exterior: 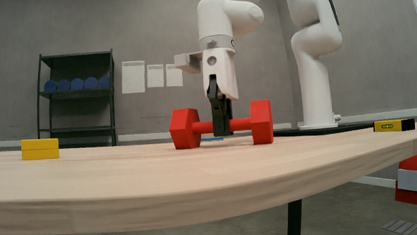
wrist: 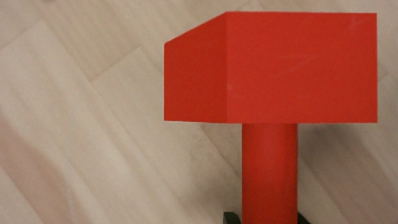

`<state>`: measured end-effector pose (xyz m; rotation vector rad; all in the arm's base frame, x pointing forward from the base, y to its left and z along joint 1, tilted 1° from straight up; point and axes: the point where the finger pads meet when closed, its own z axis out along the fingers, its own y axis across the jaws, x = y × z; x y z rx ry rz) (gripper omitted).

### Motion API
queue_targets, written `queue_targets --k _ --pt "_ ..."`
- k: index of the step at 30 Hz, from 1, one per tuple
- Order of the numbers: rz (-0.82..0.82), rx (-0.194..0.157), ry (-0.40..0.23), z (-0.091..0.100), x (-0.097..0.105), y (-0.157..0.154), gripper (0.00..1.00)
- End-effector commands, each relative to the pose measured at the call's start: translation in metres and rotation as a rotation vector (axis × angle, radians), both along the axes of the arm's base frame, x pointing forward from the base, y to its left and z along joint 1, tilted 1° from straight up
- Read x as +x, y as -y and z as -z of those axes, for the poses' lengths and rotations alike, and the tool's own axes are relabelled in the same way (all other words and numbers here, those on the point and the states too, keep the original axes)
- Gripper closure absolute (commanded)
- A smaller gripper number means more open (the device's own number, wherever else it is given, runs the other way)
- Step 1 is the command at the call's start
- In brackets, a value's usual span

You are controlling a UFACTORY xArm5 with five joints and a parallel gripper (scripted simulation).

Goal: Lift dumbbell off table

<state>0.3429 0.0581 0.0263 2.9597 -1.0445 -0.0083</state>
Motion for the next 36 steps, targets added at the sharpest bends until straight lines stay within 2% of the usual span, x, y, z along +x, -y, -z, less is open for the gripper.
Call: queue_targets --k 1,15,25,27,36 --pt "0.0 0.0 0.002 -0.002 0.001 0.0 1.0" --pt "0.0 0.0 0.003 -0.014 0.002 0.0 1.0" --pt "0.0 0.0 0.003 -0.038 0.002 0.0 1.0" --pt "0.0 0.0 0.003 -0.038 0.002 0.0 1.0" --pt "0.0 0.0 0.003 -0.065 0.003 0.0 1.0"
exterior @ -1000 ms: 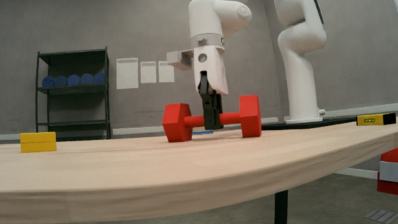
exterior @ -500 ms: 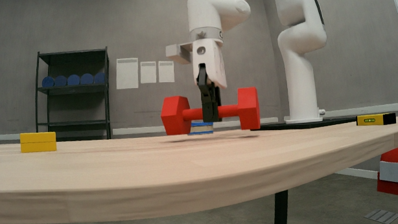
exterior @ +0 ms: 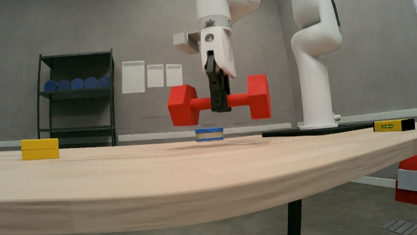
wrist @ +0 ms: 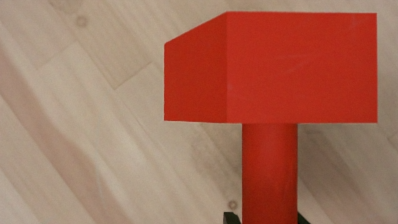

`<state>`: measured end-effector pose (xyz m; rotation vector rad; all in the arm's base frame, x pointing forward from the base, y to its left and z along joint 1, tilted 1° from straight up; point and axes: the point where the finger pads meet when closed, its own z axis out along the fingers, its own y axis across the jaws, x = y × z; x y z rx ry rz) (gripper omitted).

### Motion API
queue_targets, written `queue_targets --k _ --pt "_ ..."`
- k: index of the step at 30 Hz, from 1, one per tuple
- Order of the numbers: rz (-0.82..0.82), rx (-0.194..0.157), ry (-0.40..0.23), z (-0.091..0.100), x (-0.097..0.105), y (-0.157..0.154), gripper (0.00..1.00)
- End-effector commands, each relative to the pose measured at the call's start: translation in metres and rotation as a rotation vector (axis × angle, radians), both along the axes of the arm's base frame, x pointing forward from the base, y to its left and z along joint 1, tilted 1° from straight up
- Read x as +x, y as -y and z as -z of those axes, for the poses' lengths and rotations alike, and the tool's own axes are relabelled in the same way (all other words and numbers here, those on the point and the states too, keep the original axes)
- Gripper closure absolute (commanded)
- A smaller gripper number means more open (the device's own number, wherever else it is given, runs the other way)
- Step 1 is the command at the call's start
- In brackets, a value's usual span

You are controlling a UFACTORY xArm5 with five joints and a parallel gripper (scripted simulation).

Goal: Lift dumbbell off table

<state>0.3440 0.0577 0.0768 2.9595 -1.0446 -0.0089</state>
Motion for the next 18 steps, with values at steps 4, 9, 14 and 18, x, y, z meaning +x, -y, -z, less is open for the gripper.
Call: queue_targets --k 4,9,14,18 --pt "0.0 0.001 0.003 -0.027 0.001 0.0 1.0" --pt "0.0 0.001 0.003 -0.037 0.001 0.0 1.0" --pt "0.0 0.001 0.003 -0.051 0.001 0.0 1.0" --pt "0.0 0.001 0.003 -0.06 0.0 0.001 1.0"
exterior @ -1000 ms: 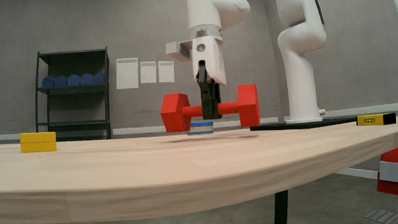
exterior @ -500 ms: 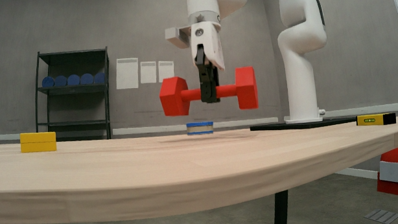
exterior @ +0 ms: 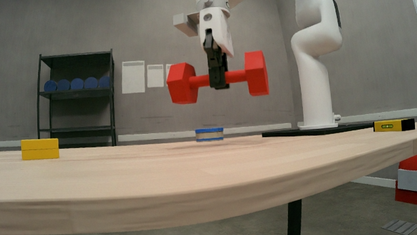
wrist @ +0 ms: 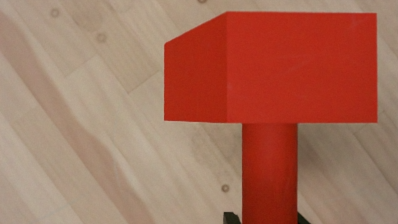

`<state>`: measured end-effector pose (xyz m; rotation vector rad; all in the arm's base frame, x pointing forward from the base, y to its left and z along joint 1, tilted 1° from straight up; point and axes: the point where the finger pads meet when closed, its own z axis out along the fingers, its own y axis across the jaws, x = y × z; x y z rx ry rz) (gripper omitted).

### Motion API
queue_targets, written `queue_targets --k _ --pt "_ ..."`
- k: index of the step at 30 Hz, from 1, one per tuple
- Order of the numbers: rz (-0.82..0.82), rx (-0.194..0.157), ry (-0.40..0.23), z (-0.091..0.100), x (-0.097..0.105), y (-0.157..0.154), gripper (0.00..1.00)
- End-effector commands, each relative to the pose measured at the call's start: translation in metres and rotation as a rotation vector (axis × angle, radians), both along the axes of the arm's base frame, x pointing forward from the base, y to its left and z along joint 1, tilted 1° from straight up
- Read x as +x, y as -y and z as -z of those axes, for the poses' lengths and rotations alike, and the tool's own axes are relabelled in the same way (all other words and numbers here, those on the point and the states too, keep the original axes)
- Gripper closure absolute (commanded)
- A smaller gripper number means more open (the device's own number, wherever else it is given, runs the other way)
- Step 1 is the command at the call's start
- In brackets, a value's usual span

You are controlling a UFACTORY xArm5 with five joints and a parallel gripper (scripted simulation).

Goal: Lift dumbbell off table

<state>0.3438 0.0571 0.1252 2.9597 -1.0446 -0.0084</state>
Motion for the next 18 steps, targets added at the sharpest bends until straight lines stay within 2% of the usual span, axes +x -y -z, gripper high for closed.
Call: queue_targets --k 1,18 --pt "0.0 0.001 0.003 -0.014 0.0 0.0 1.0" --pt "0.0 0.001 0.003 -0.03 -0.001 0.001 1.0"
